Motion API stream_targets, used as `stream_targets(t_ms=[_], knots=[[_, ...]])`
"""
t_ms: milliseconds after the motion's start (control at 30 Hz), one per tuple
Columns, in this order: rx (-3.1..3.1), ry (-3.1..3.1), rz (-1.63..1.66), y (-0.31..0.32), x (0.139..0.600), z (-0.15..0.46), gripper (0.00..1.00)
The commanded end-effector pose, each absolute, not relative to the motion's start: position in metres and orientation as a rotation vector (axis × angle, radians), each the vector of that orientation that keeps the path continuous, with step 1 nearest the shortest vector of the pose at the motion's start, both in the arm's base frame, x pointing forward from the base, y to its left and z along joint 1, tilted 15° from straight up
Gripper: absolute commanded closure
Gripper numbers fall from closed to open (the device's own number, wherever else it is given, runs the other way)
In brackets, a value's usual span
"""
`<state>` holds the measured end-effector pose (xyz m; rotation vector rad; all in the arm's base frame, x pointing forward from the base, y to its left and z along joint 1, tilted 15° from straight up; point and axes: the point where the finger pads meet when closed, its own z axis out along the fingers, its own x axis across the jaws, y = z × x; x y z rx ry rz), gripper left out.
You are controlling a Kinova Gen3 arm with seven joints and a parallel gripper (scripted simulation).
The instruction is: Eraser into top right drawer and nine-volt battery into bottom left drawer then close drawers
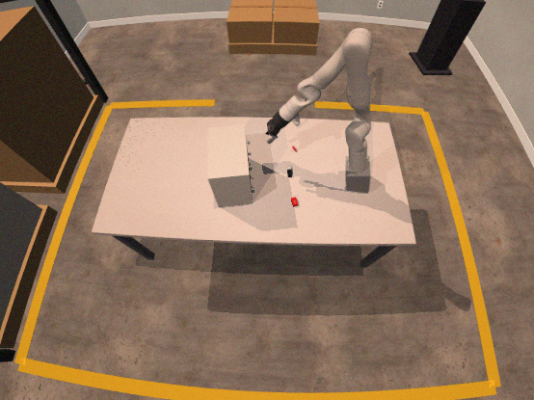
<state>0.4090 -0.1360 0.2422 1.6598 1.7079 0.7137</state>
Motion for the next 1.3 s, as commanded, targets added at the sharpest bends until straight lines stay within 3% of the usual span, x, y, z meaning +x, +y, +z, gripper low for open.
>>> stream_targets(t_ms=[0, 600, 633, 1267], knots=[[1.663, 1.706, 0.721, -0.1351, 0.4082, 0.2405, 0.0], [1.663, 1.704, 0.722, -0.1353, 0.4083, 0.2406, 0.0], [1.663, 1.704, 0.722, -0.1353, 0.4083, 0.2406, 0.33], [1.663, 1.704, 0.722, -0.1353, 0.4083, 0.2406, 0.33]])
